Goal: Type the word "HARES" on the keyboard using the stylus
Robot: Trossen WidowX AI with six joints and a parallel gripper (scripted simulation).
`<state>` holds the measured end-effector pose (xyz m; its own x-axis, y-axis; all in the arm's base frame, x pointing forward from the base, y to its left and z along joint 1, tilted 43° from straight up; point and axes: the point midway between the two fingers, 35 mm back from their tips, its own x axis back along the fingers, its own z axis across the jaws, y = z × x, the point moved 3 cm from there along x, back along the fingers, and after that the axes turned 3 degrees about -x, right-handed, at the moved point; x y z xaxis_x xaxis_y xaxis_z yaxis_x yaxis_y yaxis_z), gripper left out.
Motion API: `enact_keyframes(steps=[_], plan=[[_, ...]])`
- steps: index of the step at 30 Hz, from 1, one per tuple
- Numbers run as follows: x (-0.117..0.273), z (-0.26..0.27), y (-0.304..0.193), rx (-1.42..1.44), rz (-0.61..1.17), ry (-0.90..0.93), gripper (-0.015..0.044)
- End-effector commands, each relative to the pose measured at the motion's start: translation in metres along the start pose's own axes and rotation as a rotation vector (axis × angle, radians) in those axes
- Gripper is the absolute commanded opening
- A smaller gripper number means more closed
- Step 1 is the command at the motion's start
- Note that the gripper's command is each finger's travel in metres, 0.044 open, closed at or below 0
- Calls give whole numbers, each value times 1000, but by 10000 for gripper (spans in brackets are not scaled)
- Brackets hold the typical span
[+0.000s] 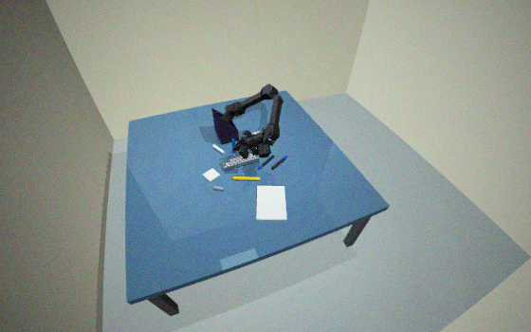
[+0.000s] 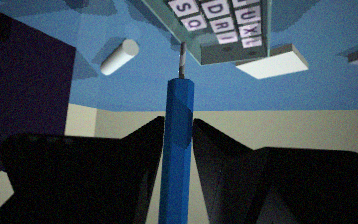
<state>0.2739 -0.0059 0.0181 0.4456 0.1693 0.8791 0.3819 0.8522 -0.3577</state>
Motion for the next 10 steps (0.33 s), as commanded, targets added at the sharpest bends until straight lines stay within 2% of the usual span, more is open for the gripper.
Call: enact_keyframes(steps=[1, 10], plan=[[2, 0, -5, 7, 7, -1, 81], [1, 0, -2, 3, 1, 2, 81]])
